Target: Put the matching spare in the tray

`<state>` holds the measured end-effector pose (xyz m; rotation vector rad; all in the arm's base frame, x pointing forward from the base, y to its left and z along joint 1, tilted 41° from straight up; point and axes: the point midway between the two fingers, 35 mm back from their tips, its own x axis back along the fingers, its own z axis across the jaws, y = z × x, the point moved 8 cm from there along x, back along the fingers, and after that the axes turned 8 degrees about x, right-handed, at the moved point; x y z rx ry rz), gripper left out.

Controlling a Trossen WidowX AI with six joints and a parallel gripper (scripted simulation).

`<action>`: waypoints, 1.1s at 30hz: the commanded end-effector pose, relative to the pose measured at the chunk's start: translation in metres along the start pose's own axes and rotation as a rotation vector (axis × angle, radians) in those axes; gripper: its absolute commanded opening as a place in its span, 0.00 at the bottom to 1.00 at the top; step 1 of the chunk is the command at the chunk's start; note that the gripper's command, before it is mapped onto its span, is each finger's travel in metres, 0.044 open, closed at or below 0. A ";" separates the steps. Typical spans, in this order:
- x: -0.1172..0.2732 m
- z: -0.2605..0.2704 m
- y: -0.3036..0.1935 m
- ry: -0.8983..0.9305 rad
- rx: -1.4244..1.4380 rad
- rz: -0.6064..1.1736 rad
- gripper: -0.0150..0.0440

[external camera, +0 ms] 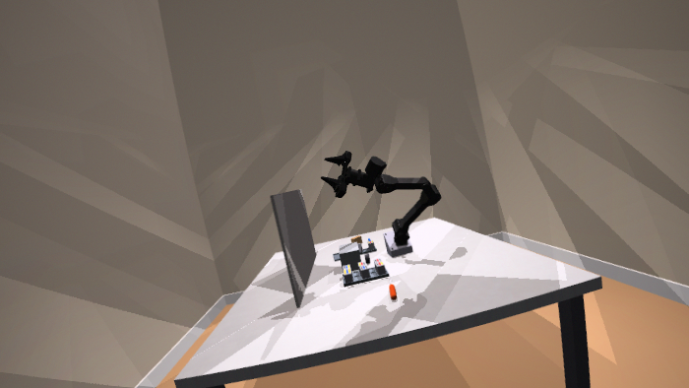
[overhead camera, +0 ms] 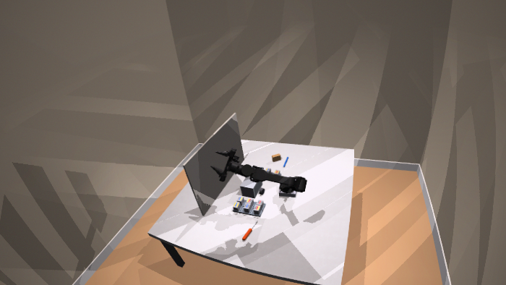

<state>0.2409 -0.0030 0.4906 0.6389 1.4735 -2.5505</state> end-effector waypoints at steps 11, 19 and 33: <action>-0.026 -0.018 0.035 -0.164 0.330 -0.144 1.00; -0.057 -0.045 0.110 -0.586 0.864 -0.290 1.00; -0.060 -0.069 0.212 -1.284 1.311 -0.135 1.00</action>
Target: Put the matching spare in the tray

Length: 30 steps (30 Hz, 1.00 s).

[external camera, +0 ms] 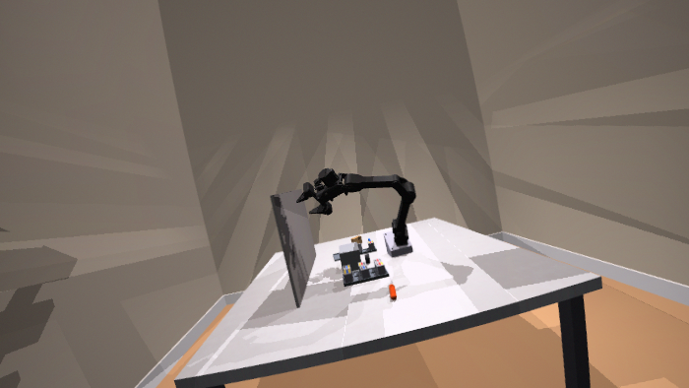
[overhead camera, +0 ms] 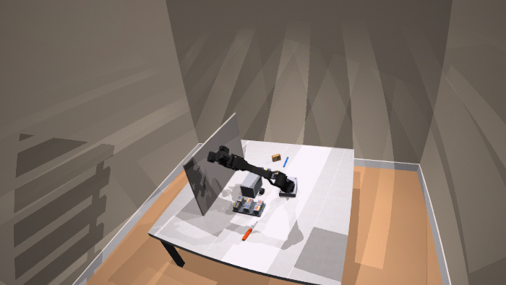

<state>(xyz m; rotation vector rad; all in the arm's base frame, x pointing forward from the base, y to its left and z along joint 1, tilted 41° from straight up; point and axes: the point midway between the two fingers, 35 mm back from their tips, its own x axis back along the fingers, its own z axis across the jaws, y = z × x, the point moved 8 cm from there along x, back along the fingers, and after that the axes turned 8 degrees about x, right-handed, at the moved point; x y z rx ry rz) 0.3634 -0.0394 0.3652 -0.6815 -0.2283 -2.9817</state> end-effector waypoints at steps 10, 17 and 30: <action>-0.070 -0.096 0.035 -0.422 0.655 0.551 1.00; -0.083 -0.138 0.046 -0.386 0.827 0.913 1.00; -0.089 -0.170 0.057 -0.202 0.904 1.214 1.00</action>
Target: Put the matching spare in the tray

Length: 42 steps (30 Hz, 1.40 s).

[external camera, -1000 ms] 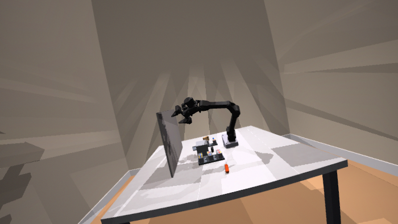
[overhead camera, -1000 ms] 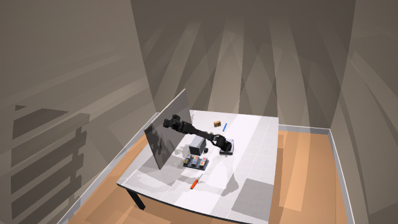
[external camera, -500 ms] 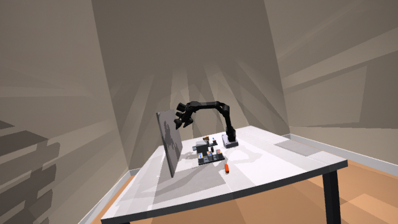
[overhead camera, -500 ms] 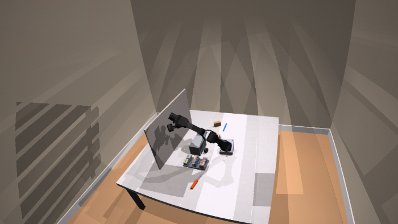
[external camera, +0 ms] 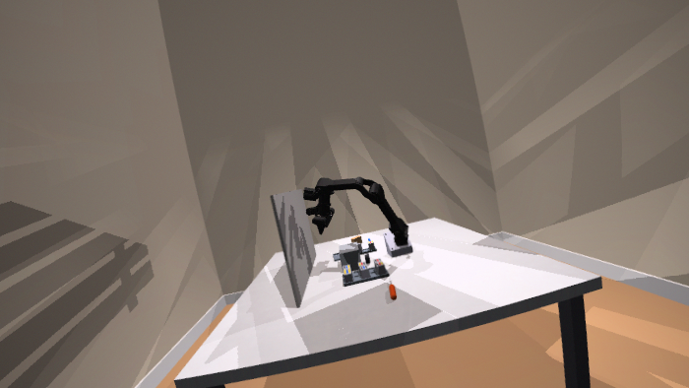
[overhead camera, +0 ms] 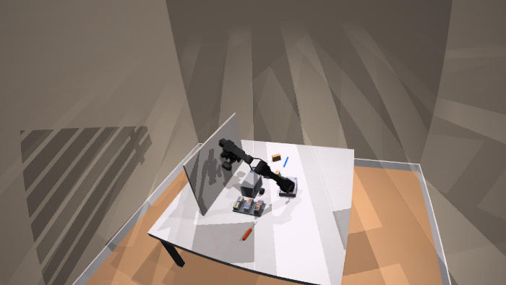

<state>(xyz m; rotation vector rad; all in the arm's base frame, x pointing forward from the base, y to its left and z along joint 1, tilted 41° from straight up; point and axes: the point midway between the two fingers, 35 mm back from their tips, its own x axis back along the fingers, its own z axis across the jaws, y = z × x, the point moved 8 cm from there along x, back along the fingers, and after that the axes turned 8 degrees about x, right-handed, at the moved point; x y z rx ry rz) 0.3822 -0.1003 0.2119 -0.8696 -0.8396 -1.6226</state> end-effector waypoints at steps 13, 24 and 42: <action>-0.016 -0.032 -0.004 0.187 0.188 0.160 1.00; -0.016 -0.032 -0.004 0.187 0.188 0.160 1.00; -0.013 0.089 -0.115 0.349 1.531 0.059 1.00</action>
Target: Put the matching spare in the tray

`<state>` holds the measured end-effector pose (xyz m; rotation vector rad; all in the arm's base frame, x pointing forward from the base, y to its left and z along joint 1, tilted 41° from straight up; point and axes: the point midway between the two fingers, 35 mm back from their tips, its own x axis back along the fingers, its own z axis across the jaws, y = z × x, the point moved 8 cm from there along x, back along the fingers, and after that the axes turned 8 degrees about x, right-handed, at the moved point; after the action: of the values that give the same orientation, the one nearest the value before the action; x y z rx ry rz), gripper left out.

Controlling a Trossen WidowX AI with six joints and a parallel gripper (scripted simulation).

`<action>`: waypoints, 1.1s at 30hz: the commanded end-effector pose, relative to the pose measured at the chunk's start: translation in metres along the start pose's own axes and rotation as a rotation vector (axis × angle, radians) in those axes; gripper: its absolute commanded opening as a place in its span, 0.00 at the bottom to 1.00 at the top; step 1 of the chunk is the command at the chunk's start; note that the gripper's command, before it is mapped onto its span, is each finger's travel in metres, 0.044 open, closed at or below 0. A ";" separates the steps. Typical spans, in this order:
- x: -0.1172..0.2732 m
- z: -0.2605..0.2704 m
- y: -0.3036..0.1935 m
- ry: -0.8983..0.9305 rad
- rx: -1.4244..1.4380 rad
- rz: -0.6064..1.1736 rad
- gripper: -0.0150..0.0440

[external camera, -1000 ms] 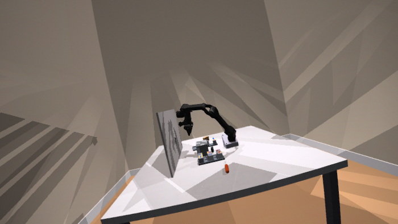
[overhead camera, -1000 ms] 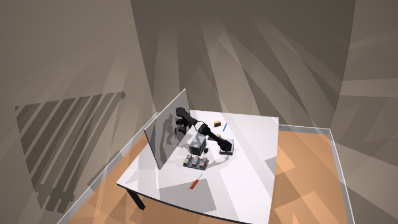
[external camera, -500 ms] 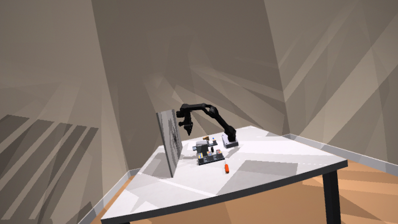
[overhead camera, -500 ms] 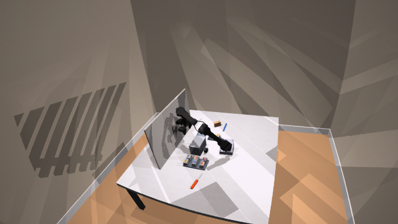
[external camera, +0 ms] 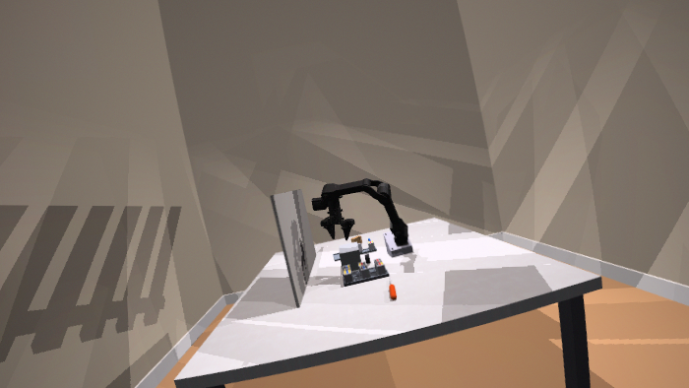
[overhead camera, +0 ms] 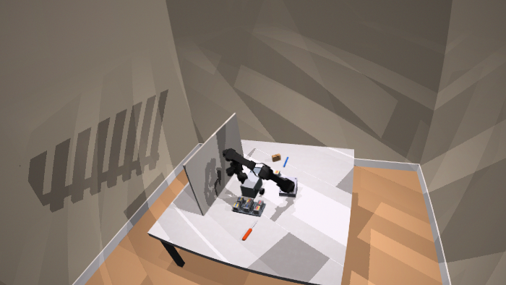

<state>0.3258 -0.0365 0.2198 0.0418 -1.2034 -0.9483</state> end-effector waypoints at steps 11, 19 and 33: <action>-0.028 0.089 0.004 0.048 0.783 -0.011 1.00; -0.028 0.089 0.004 0.048 0.783 -0.011 1.00; -0.068 0.096 0.004 0.048 0.784 -0.013 0.76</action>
<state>0.2502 0.0495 0.2090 0.6856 -1.4594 -0.4301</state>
